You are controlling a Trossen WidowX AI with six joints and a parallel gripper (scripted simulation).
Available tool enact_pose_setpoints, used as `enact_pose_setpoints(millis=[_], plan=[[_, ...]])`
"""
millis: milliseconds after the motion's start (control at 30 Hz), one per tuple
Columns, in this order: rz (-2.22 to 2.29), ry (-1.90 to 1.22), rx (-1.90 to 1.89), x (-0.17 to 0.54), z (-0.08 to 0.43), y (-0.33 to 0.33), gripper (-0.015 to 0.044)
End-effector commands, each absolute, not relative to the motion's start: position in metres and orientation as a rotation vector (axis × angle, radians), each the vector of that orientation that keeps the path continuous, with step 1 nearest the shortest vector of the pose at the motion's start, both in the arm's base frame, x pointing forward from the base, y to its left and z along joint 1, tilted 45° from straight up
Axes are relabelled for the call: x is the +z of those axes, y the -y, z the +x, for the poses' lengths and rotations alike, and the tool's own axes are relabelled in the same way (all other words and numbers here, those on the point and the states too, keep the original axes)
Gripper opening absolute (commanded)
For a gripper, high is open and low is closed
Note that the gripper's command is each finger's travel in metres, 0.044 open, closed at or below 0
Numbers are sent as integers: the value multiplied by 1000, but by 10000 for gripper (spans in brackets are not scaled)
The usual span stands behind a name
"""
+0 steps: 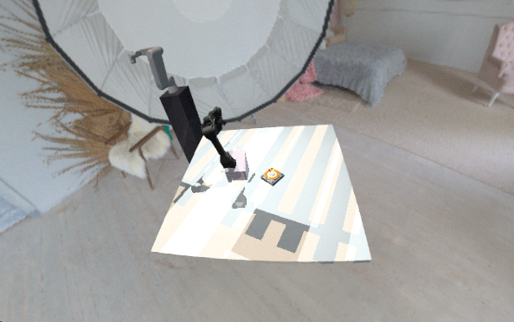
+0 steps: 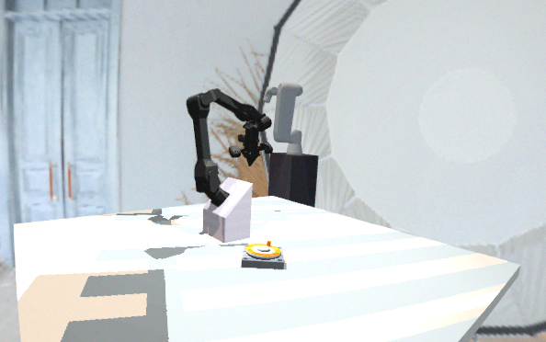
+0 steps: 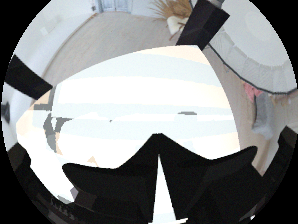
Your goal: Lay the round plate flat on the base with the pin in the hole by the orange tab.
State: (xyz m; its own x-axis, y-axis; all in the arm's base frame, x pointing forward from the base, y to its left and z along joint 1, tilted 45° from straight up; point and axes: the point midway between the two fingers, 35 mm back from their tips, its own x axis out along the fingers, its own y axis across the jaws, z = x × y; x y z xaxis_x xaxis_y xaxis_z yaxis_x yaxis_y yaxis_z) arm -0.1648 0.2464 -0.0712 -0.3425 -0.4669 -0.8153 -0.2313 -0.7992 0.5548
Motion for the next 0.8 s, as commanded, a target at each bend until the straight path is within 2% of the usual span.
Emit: enact_pose_setpoints(millis=[0, 100, 167, 367, 433, 633, 700, 767], plan=[[1959, 1303, -2268, -75, -96, -270, 0], [2098, 1568, -2222, -77, -53, -277, 0], [2115, 1661, -2208, -77, -42, -277, 0], [2288, 2398, -1933, -76, 54, -266, 0], [2314, 2491, -1875, -76, 67, -262, 0], [2420, 3202, -1232, -67, 158, -218, 0], [2421, 3283, -1130, -66, 168, -211, 0], [2406, 3499, -810, -61, 194, -190, 0]])
